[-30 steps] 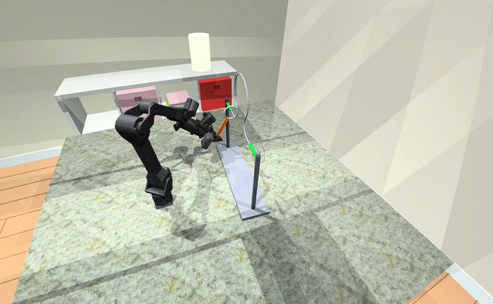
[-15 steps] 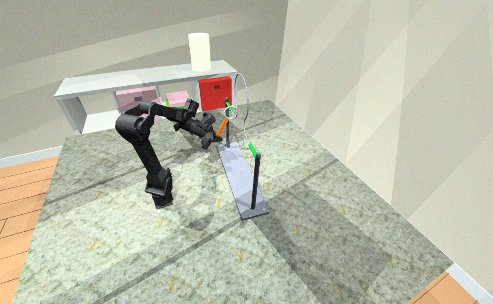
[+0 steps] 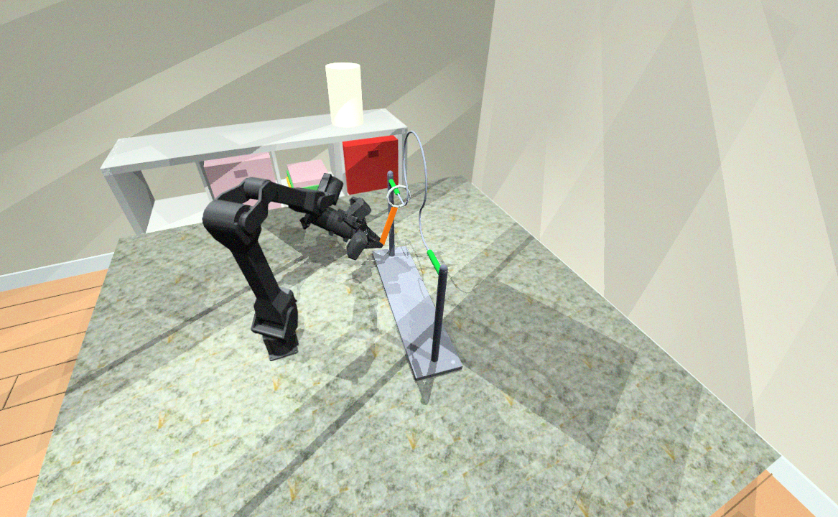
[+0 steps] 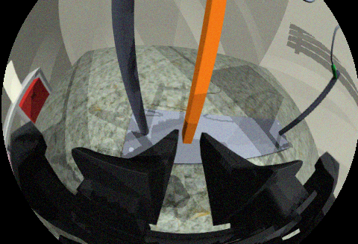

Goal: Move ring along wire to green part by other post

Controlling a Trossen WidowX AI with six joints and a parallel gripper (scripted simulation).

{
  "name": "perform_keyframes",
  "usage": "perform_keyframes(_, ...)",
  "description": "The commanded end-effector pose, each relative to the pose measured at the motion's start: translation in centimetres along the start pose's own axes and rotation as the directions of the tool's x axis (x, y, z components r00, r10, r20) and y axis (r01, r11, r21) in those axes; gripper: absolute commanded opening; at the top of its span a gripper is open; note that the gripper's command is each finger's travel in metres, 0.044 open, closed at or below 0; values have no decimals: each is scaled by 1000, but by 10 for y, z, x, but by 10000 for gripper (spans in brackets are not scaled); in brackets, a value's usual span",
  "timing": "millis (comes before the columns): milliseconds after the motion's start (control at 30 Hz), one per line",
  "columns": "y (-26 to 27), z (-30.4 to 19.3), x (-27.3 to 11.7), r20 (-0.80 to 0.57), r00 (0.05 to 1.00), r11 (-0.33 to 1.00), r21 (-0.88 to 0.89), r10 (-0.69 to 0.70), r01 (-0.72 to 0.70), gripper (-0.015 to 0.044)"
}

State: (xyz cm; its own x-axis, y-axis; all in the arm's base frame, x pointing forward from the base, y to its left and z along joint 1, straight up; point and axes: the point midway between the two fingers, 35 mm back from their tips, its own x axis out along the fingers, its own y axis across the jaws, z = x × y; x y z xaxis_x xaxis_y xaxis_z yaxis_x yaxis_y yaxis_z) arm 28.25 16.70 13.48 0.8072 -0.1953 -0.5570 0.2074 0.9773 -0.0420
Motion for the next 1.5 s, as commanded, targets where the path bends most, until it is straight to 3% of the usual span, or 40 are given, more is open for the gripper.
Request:
perform_keyframes(0,0,0,-4,-1,1000,1000,3,-1,1,160)
perform_keyframes(400,0,-1,-49,-2,1000,1000,8,-2,2,160)
perform_keyframes(1000,0,-1,-49,-2,1000,1000,8,-2,2,160)
perform_keyframes(1200,0,-1,-97,-8,1000,1000,2,2,-2,317)
perform_keyframes(1333,-1,-1,-99,-7,1000,1000,2,2,-2,423)
perform_keyframes(1467,-1,-1,-99,-7,1000,1000,2,2,-2,440)
